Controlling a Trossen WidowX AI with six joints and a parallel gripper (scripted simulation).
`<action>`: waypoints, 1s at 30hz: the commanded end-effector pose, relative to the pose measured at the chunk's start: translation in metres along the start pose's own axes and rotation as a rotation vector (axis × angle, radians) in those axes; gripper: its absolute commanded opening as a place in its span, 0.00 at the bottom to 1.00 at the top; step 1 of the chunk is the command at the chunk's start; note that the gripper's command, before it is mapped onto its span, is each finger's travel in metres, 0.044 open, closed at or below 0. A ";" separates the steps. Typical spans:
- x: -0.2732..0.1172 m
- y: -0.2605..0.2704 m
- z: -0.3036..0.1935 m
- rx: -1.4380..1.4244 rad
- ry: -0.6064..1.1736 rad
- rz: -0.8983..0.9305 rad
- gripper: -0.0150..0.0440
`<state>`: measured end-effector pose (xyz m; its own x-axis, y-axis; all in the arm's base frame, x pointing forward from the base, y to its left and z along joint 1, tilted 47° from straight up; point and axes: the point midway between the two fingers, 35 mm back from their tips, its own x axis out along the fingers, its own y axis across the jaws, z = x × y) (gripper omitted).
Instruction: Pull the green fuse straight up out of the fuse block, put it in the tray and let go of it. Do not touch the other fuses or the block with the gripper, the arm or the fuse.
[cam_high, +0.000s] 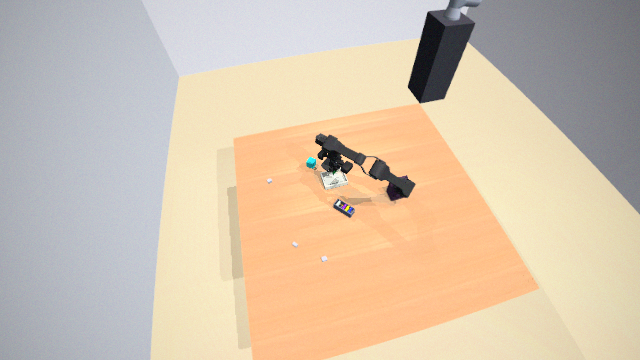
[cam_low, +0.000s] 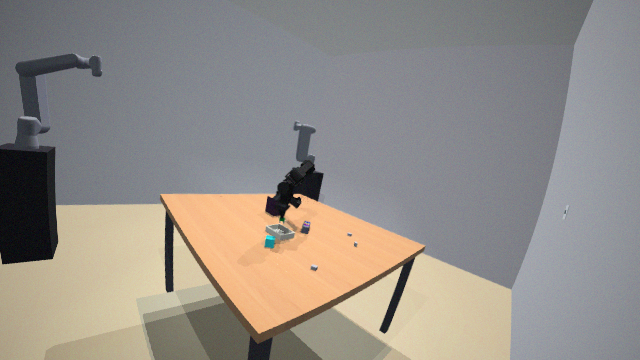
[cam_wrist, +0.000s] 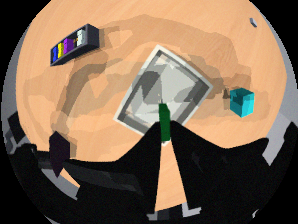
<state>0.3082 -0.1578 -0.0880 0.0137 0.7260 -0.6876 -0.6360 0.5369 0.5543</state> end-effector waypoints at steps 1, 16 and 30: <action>0.001 -0.002 0.000 -0.011 0.004 -0.008 0.25; 0.026 -0.003 0.000 -0.012 0.003 -0.008 0.25; 0.034 -0.003 0.000 -0.016 0.007 -0.009 0.48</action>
<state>0.3105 -0.1340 -0.1135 0.0128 0.7184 -0.6955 -0.6480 0.5357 0.5415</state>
